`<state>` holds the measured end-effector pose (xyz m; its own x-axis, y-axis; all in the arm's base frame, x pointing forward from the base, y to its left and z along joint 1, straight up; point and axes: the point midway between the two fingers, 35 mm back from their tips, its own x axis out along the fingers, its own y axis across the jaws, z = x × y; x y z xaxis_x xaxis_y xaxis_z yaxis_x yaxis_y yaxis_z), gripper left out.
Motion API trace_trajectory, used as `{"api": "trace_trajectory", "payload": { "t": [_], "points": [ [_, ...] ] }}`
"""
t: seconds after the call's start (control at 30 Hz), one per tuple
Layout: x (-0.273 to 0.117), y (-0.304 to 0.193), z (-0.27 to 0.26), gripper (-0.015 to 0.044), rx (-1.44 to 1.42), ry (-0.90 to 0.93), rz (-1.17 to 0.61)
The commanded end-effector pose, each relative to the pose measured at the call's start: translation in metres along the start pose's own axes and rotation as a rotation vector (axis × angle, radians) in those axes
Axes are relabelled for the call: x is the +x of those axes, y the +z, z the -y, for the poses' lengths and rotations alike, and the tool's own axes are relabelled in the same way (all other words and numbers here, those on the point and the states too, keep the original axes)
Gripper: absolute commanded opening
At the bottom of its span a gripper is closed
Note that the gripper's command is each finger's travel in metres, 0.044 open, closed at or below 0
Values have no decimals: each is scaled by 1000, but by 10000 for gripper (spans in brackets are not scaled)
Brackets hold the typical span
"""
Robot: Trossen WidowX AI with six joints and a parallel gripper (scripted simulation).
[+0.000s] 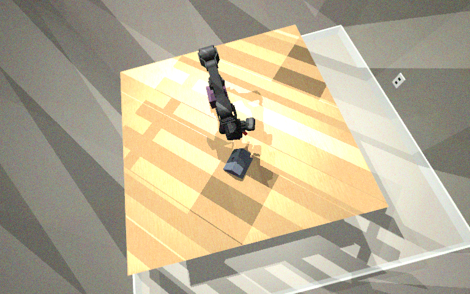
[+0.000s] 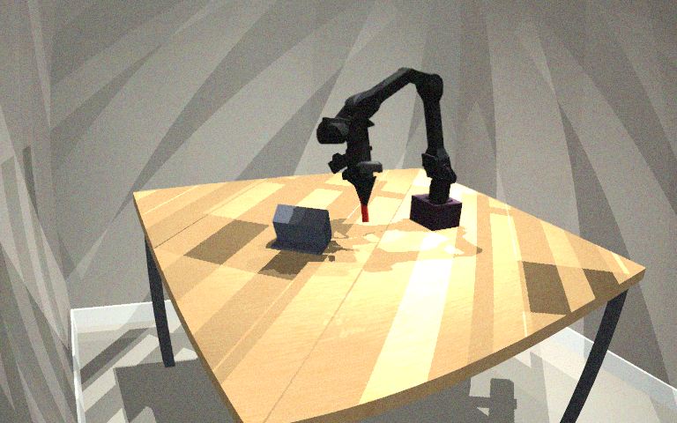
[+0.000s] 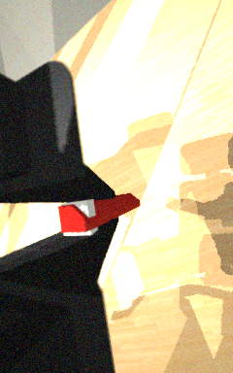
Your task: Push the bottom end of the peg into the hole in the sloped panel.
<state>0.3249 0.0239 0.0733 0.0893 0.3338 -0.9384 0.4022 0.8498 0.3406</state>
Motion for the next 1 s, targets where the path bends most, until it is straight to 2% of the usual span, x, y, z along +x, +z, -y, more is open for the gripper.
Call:
{"api": "trace_trajectory", "payload": {
  "t": [0.0,0.97],
  "points": [
    [-1,4,3,0,62,21,2],
    [-11,26,27,0,464,152,6]
  ]
}}
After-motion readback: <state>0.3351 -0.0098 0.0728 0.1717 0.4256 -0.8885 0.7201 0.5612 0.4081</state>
